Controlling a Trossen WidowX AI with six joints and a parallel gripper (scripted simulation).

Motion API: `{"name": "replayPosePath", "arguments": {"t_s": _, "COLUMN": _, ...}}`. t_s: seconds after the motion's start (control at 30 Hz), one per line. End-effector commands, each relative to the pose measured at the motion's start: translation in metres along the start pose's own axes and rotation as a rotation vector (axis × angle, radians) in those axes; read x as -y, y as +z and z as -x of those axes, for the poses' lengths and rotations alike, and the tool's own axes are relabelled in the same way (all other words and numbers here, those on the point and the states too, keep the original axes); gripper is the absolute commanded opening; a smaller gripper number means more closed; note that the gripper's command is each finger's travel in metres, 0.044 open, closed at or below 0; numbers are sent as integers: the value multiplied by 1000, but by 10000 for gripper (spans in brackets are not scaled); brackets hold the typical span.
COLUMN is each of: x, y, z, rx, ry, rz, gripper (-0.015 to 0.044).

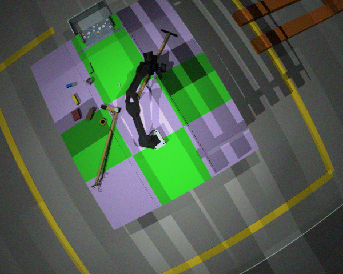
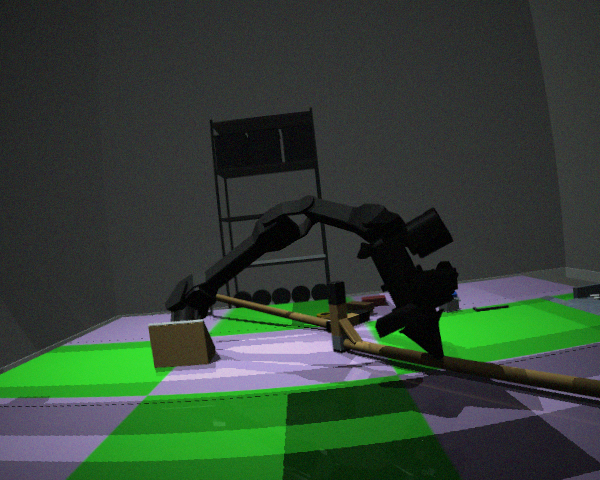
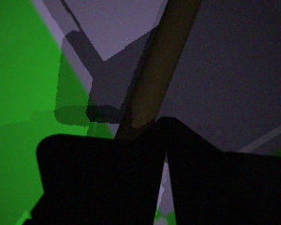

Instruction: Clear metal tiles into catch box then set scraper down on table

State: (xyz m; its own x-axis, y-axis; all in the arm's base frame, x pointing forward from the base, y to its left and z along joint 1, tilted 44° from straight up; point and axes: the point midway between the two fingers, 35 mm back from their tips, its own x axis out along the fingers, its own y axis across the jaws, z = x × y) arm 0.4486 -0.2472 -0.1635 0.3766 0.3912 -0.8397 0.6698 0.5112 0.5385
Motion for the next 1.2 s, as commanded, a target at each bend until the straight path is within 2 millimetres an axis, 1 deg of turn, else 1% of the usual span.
{"name": "replayPosePath", "arguments": {"t_s": 0.0, "x": 0, "y": 10, "z": 17, "rx": 15, "ry": 7, "rz": 19, "gripper": 0}}
{"name": "replayPosePath", "arguments": {"t_s": 0.5, "x": 2, "y": 32, "z": 71, "rx": 39, "ry": 14, "rz": 70, "gripper": 0}}
{"name": "replayPosePath", "arguments": {"t_s": 0.67, "x": 6, "y": 33, "z": 75, "rx": 40, "ry": 14, "rz": 73, "gripper": 0}}
{"name": "replayPosePath", "arguments": {"t_s": 0.83, "x": 31, "y": 32, "z": 89, "rx": 36, "ry": 13, "rz": 73, "gripper": 0}}
{"name": "replayPosePath", "arguments": {"t_s": 0.9, "x": 38, "y": 31, "z": 93, "rx": 35, "ry": 13, "rz": 73, "gripper": 0}}
{"name": "replayPosePath", "arguments": {"t_s": 1.03, "x": 38, "y": 31, "z": 93, "rx": 35, "ry": 14, "rz": 73, "gripper": 0}}
{"name": "replayPosePath", "arguments": {"t_s": 1.17, "x": 38, "y": 30, "z": 88, "rx": 33, "ry": 15, "rz": 73, "gripper": 0}}
